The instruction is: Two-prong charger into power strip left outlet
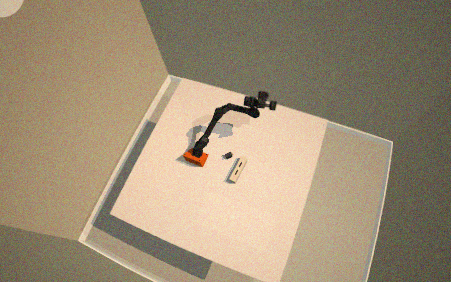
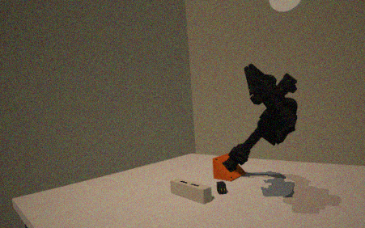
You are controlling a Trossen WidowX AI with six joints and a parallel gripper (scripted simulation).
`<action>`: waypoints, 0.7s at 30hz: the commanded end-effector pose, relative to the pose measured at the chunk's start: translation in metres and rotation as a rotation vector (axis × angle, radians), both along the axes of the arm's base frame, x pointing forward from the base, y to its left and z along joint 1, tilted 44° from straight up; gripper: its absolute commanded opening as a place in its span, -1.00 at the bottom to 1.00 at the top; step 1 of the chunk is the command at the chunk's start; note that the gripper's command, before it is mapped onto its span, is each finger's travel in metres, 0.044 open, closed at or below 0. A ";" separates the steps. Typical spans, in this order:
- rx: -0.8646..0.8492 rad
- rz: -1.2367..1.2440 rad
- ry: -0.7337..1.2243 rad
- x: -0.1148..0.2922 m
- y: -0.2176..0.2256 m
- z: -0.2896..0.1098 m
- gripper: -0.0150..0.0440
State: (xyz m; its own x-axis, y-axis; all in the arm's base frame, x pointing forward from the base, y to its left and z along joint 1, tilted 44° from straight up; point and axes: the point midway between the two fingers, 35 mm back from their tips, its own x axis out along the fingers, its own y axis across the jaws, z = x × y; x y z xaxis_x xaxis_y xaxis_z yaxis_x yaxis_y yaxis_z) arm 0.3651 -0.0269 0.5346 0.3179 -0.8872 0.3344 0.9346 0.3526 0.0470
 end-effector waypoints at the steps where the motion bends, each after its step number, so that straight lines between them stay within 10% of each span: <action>1: -0.004 -0.001 0.004 0.000 0.000 0.000 0.95; 21: -0.367 0.033 0.323 0.057 0.001 -0.003 1.00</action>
